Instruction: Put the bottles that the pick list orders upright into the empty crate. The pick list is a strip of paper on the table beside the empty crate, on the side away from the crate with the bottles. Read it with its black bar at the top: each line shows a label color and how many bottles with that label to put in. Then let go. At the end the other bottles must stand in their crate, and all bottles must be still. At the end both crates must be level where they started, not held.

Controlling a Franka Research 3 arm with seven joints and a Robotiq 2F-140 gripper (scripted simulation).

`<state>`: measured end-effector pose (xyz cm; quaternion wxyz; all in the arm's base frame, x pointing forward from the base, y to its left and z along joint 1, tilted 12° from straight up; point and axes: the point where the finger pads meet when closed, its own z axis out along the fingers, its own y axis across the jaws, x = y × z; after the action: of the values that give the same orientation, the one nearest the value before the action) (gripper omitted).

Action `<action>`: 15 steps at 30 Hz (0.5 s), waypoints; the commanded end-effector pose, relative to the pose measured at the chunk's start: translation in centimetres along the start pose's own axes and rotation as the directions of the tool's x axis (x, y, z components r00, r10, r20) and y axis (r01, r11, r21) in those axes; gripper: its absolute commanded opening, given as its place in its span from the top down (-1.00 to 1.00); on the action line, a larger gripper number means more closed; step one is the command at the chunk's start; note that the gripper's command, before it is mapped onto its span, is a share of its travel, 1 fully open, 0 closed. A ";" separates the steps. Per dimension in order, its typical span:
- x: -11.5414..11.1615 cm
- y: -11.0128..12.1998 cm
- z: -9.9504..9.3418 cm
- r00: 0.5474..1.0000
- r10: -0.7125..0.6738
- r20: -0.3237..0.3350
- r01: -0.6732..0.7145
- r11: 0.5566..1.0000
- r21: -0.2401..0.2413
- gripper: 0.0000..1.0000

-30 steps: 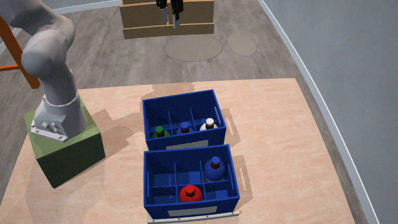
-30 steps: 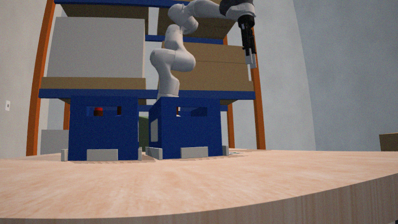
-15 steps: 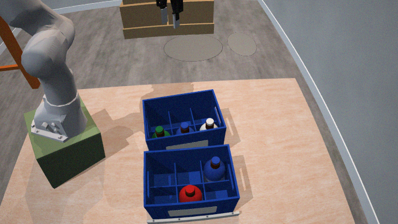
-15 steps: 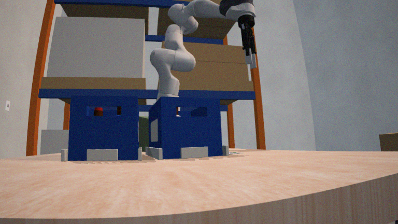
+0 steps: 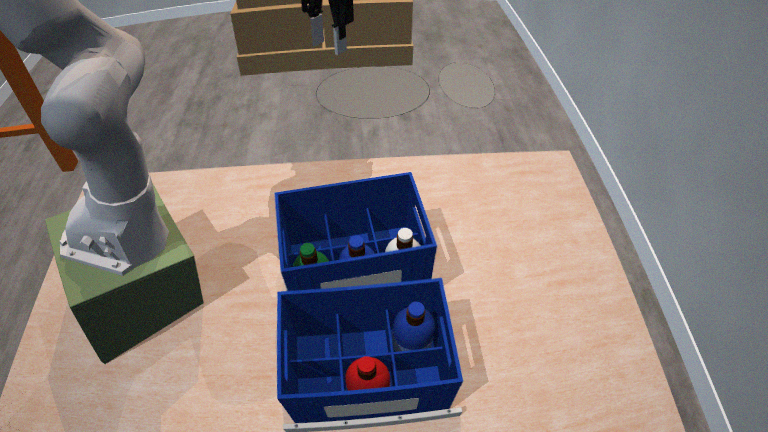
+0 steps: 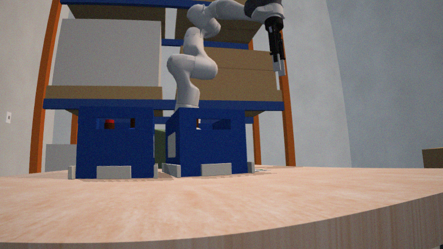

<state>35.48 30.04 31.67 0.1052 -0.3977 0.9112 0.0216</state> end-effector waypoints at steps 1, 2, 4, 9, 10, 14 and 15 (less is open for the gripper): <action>0.0 0.1 -0.1 1.000 0.004 0.000 -0.004 1.000 -0.002 0.24; 0.0 0.1 -0.1 1.000 0.004 0.000 -0.004 1.000 -0.002 0.24; 0.0 0.1 -0.1 1.000 0.004 0.000 -0.004 1.000 -0.002 0.24; 0.0 0.1 -0.1 1.000 0.004 0.000 -0.004 1.000 -0.002 0.24; 0.0 0.1 -0.1 1.000 0.004 0.000 -0.004 1.000 -0.002 0.24; 0.0 0.1 -0.1 1.000 0.004 0.000 -0.004 1.000 -0.002 0.24; 0.0 0.1 -0.1 1.000 0.004 0.000 -0.004 1.000 -0.002 0.24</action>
<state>35.48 30.04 31.67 0.1052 -0.3977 0.9112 0.0216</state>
